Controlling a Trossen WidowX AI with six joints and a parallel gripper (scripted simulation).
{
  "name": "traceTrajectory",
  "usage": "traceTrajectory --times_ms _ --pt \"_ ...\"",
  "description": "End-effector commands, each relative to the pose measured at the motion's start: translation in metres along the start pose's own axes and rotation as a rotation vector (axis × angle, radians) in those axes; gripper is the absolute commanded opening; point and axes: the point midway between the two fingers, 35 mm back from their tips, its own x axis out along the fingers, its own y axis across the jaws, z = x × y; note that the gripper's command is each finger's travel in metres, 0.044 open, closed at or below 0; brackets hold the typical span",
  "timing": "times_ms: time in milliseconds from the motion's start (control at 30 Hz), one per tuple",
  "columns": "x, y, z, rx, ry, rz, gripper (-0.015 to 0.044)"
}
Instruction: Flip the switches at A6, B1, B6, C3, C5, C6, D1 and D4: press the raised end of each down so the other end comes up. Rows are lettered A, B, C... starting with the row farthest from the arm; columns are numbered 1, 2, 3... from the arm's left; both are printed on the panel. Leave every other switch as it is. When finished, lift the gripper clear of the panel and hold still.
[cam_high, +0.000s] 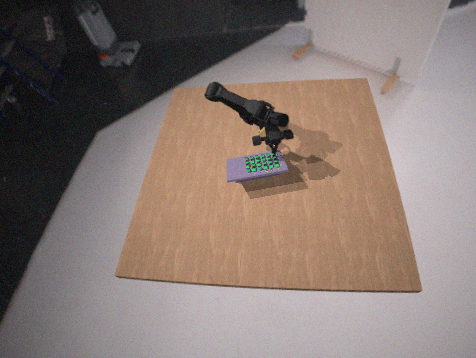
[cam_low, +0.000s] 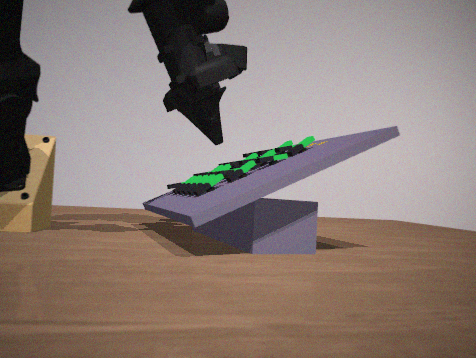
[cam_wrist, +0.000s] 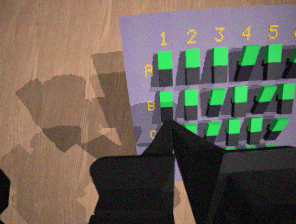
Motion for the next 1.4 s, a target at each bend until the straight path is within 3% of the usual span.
traceTrajectory --times_ms 0,1367 --pt "0.011 -0.002 -0.003 -0.006 0.006 -0.009 0.0" --pt "0.025 -0.002 -0.004 -0.006 0.005 -0.009 0.0"
